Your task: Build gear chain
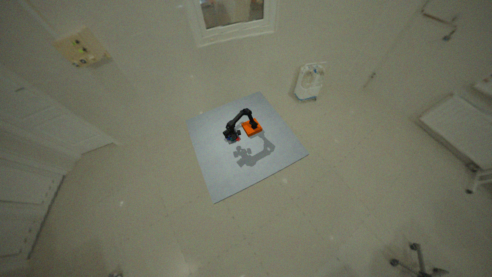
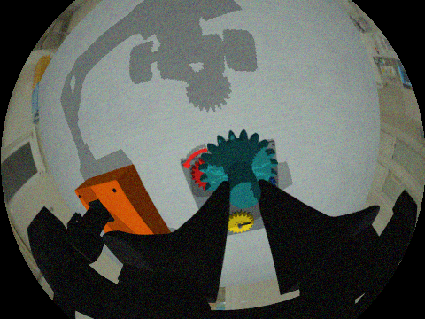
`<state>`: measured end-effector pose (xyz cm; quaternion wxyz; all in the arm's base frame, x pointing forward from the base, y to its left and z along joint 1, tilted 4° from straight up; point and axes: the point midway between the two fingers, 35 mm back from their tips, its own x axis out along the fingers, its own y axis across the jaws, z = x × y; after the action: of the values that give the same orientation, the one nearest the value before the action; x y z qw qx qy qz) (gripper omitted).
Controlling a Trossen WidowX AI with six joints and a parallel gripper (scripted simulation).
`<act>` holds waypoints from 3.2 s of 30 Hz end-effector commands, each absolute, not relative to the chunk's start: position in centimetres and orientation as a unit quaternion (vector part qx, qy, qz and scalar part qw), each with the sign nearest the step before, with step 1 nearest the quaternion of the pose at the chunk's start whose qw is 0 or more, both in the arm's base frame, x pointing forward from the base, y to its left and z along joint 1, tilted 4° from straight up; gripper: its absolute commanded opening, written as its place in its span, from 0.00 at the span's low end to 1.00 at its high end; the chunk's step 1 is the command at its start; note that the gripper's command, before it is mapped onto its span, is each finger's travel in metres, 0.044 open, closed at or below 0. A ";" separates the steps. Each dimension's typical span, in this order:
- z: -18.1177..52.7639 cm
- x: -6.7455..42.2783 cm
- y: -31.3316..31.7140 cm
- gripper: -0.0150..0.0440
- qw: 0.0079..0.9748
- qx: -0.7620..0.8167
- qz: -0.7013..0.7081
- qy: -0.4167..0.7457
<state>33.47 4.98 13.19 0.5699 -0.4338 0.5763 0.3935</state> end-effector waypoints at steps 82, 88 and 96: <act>7.6 35.5 -11.9 0.25 0.564 -0.439 0.389 0.581; 7.6 35.5 -11.9 0.25 0.564 -0.439 0.389 0.581; 7.6 35.5 -11.9 0.25 0.564 -0.439 0.389 0.581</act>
<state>35.44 -11.84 7.46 0.5660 -0.4359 0.5814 0.3893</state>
